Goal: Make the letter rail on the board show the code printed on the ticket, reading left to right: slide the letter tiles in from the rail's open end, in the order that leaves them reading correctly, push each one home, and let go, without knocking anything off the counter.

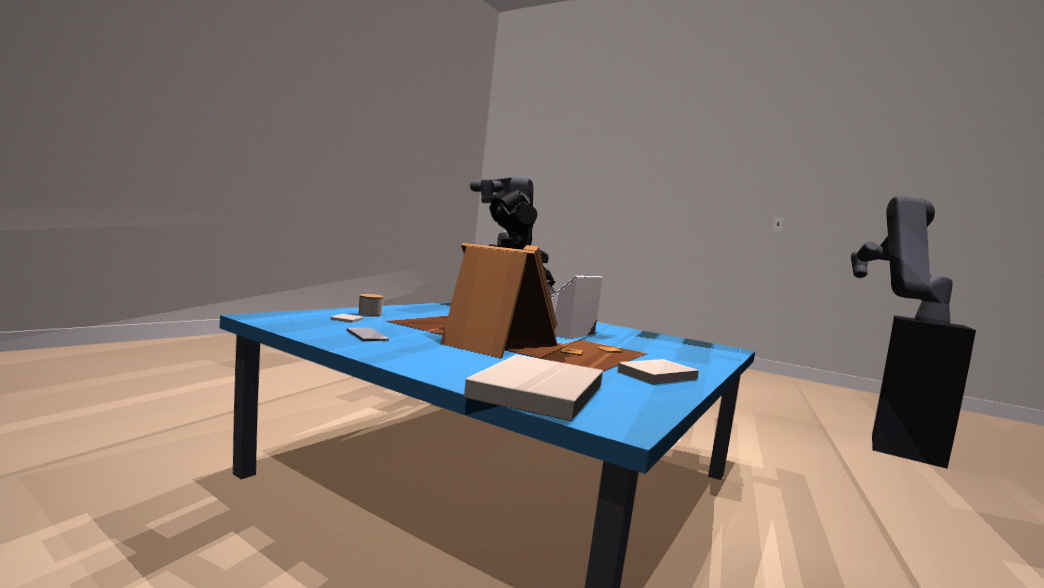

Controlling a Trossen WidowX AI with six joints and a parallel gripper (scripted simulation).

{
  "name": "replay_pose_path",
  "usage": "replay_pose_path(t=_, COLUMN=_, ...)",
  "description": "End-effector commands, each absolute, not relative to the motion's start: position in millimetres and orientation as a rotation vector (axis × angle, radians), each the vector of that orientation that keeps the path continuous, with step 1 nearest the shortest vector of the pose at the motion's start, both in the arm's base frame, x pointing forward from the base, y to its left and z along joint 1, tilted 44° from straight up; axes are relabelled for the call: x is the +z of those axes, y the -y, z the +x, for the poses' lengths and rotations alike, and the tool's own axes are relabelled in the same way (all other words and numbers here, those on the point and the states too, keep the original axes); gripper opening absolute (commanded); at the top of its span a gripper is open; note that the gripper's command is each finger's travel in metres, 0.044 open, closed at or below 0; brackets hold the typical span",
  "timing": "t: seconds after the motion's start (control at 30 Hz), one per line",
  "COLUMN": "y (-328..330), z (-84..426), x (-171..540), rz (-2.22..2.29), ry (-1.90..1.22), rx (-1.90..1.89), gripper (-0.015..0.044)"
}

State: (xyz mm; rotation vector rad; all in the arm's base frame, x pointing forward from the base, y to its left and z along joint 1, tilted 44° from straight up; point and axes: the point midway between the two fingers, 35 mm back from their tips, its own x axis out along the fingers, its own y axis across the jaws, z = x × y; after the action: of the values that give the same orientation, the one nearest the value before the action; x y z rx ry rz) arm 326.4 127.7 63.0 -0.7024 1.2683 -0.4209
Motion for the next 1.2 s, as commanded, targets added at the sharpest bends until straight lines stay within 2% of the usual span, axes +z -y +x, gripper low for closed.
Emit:
replay_pose_path(t=0.0, y=-128.9, z=330.2, x=63.7, rz=-0.698, ry=-1.262, rx=-0.417, gripper=0.0)
replay_pose_path(t=1.17, y=-123.7, z=342.0, x=57.7, rz=-0.698, ry=-1.261, rx=-0.418, gripper=0.0)
